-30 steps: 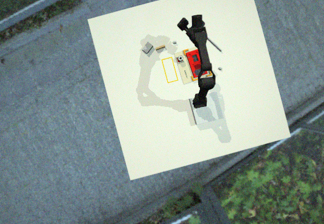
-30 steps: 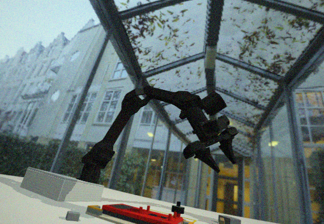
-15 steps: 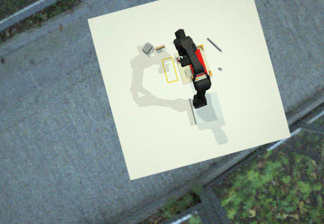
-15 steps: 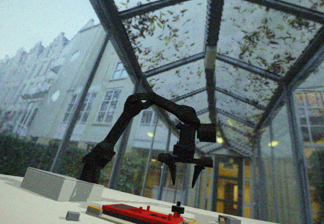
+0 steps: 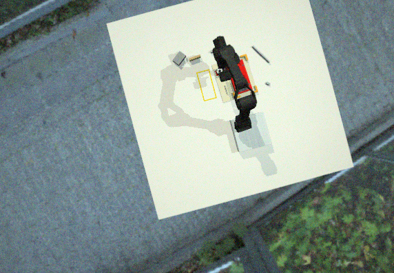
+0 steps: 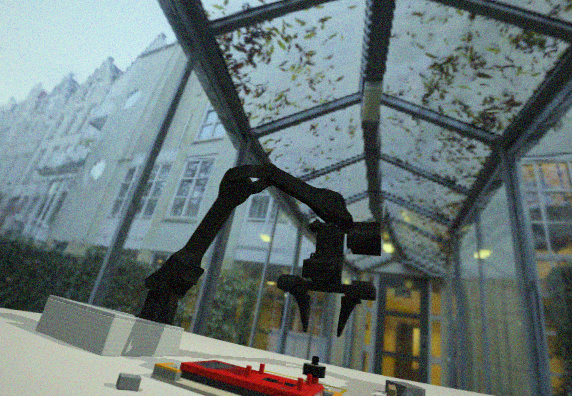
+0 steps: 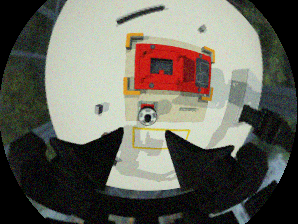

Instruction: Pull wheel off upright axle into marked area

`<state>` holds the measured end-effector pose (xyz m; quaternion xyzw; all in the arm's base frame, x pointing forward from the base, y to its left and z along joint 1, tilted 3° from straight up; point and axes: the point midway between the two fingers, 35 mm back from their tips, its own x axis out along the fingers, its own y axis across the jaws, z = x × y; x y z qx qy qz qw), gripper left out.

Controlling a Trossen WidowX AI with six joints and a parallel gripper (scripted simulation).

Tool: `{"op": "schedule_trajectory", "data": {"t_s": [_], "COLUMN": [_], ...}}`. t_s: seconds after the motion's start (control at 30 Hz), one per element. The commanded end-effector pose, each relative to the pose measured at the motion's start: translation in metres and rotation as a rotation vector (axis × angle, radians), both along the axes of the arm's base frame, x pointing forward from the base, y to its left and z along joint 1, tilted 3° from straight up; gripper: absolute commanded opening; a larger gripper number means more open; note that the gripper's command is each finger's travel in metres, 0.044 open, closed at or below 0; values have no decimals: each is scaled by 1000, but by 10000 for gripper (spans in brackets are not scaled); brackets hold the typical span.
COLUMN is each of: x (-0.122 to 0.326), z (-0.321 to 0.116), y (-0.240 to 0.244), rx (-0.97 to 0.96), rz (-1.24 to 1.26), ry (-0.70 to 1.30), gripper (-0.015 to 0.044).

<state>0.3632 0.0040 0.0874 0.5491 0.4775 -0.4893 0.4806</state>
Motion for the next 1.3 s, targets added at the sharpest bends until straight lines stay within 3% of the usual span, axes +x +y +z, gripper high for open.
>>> {"op": "schedule_trajectory", "data": {"t_s": [0.0,0.17,0.33,0.47,0.73,0.93,1.27], "x": [-1,-1,-1,-2,-2,-2,-2], "z": [-30,-63,-64,-60,-60,-59,-56], "y": [1,2,2,2,2,2,2], "rx": [-2,-2,-2,0,0,0,0], "rz": [-2,-2,-2,3,3,2,2], "ry": [22,23,23,27,27,27,27], "gripper": [300,300,300,195,142,0,0]}}
